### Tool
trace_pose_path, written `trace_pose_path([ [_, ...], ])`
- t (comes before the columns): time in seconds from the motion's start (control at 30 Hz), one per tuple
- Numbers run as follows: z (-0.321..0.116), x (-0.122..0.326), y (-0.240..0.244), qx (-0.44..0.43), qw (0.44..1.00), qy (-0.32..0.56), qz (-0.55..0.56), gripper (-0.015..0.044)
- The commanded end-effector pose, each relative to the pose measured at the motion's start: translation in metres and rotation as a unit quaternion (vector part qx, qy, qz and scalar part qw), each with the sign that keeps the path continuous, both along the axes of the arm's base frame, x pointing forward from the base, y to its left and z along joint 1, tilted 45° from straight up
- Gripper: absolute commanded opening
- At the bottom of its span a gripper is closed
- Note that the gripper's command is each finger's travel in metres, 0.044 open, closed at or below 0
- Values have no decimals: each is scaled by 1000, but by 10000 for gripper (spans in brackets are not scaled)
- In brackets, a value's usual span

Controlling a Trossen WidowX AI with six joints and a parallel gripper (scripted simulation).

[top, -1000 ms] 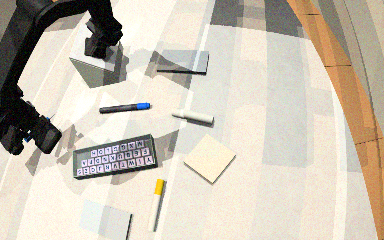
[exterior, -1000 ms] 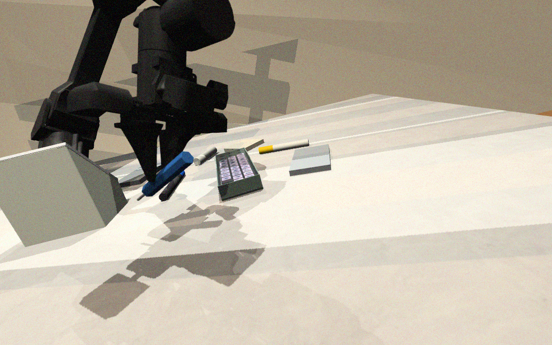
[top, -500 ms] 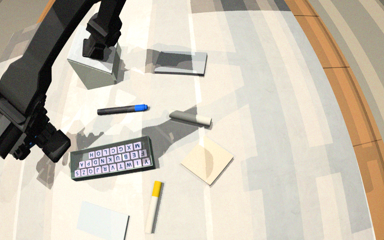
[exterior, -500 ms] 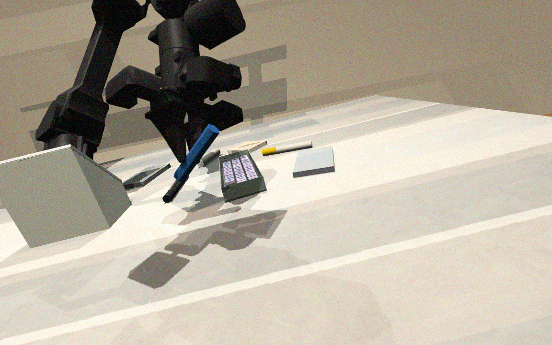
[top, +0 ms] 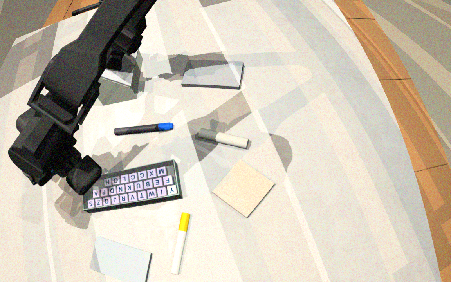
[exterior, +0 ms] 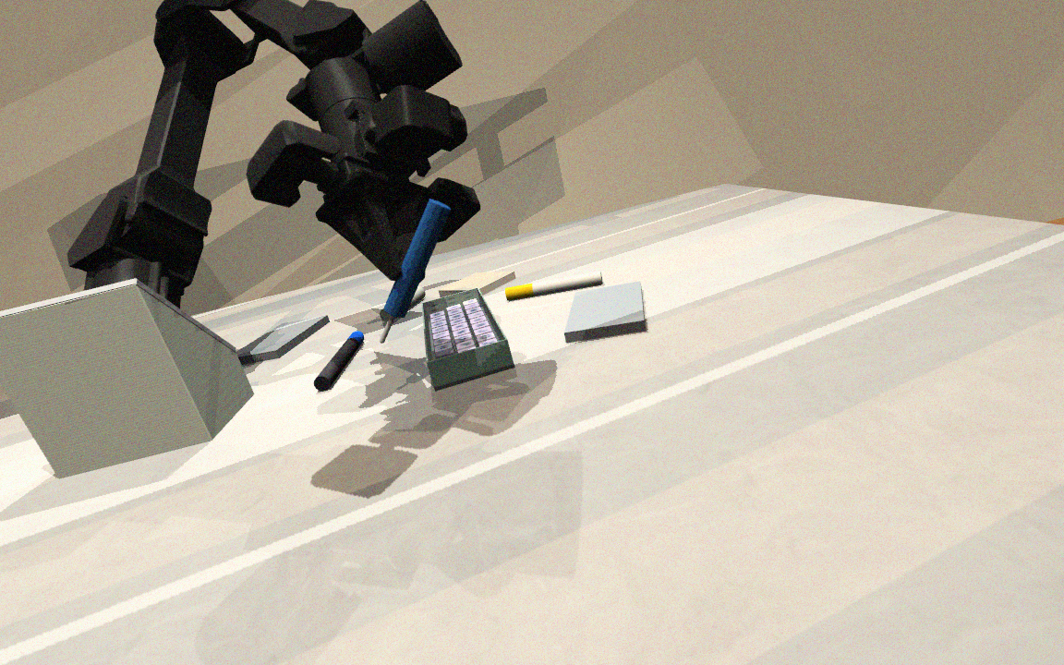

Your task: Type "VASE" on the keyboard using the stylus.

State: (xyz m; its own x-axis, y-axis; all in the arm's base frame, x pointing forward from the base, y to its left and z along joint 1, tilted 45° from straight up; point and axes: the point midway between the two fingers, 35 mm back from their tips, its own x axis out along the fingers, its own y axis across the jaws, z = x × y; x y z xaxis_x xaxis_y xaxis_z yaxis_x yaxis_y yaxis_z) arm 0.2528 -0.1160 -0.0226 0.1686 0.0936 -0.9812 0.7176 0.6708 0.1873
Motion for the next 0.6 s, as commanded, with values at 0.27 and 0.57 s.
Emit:
trace_pose_path([
  [0.27,30,15,22,-43,994,-99,-30,0],
  [0.57,52,22,39,-55,981,-178,-51,0],
])
